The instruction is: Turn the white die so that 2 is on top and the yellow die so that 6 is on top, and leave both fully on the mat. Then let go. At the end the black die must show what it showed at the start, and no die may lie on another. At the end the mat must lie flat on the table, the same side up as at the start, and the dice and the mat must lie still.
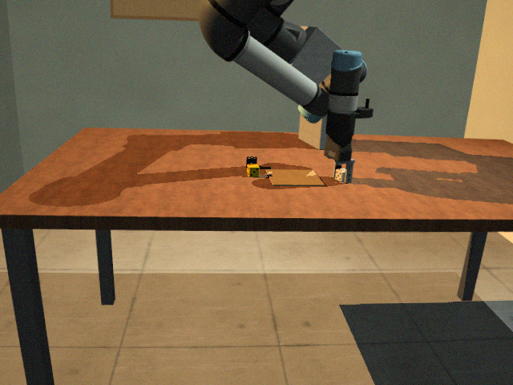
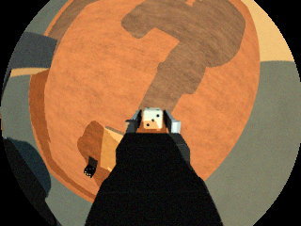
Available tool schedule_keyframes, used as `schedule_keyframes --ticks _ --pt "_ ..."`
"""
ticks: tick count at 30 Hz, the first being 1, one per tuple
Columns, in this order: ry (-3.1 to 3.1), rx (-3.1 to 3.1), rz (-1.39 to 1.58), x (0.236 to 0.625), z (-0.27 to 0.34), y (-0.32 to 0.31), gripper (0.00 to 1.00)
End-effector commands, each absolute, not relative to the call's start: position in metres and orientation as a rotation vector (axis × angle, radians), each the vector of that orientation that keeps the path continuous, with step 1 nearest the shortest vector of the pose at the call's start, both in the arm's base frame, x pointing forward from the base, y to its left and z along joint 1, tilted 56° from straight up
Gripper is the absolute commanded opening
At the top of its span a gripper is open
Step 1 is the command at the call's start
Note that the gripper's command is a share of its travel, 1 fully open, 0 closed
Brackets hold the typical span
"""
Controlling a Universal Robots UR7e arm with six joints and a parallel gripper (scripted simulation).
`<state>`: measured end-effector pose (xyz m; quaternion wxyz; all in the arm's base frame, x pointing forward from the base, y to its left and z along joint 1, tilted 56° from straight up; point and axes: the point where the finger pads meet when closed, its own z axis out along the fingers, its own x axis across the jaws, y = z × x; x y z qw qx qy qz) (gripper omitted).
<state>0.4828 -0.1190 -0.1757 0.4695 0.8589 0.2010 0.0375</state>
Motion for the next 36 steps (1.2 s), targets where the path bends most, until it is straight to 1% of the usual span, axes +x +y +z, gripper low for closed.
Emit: schedule_keyframes --ticks 1,26,27,36 --pt "0.493 2.105 0.093 0.4830 -0.1754 -0.1186 0.87" --pt "0.493 2.105 0.093 0.4830 -0.1754 -0.1186 0.87" --pt "0.493 2.105 0.093 0.4830 -0.1754 -0.1186 0.57" --pt "0.493 2.105 0.093 0.4830 -0.1754 -0.1186 0.57"
